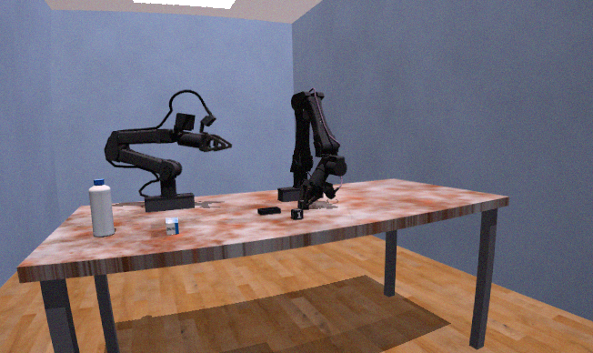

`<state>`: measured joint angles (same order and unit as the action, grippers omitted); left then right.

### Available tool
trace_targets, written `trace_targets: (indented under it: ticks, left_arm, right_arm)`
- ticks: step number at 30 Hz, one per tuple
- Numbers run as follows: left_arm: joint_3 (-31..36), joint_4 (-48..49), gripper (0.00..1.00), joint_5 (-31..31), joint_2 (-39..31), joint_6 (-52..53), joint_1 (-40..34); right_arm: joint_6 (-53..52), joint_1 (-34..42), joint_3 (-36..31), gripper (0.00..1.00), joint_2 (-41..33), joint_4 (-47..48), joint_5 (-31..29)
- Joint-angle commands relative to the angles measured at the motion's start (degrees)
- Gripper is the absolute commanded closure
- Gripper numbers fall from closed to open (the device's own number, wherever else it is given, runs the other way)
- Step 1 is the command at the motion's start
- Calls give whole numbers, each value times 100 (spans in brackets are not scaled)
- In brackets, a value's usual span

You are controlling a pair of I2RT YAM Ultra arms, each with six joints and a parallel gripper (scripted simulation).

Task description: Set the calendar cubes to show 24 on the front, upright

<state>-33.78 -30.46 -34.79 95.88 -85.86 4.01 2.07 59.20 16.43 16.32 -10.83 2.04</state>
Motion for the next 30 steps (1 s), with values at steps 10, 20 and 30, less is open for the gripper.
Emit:
trace_targets:
  ticks: [10,20,30]
  left_arm:
    - [-671,-1615,73,-65,-1121,-11,-20]
    - [-129,-334,73,-8,-534,13,39]
    - [101,-52,73,188,-557,115,-28]
  right_arm:
    - [44,-57,-76,0,-135,47,69]
    - [44,-57,-76,0,-135,47,69]
    - [44,-57,-76,0,-135,47,69]
